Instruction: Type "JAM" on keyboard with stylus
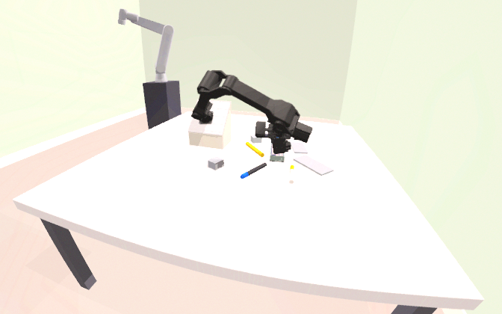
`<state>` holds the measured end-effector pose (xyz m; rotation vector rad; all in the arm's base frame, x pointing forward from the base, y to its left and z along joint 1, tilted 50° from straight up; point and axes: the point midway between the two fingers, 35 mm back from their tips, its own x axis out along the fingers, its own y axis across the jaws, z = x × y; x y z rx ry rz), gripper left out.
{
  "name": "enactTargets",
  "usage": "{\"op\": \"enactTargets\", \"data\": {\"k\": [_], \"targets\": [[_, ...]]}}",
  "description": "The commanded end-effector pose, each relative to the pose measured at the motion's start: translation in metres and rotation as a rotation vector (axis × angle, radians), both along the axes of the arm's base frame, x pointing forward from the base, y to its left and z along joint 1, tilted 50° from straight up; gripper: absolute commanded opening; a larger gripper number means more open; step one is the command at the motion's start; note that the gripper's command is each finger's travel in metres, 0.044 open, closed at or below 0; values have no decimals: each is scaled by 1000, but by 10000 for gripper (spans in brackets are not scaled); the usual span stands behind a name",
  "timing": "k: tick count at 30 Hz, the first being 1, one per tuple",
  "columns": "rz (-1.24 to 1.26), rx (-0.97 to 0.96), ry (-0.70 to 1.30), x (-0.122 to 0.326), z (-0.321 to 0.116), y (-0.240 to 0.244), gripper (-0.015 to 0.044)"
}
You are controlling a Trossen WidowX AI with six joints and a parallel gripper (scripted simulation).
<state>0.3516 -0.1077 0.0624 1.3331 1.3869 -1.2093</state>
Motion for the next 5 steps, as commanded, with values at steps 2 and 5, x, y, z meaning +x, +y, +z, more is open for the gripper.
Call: {"op": "enactTargets", "data": {"k": [2, 5], "targets": [[1, 0, -1, 0, 0, 0, 81], [1, 0, -1, 0, 0, 0, 81]]}}
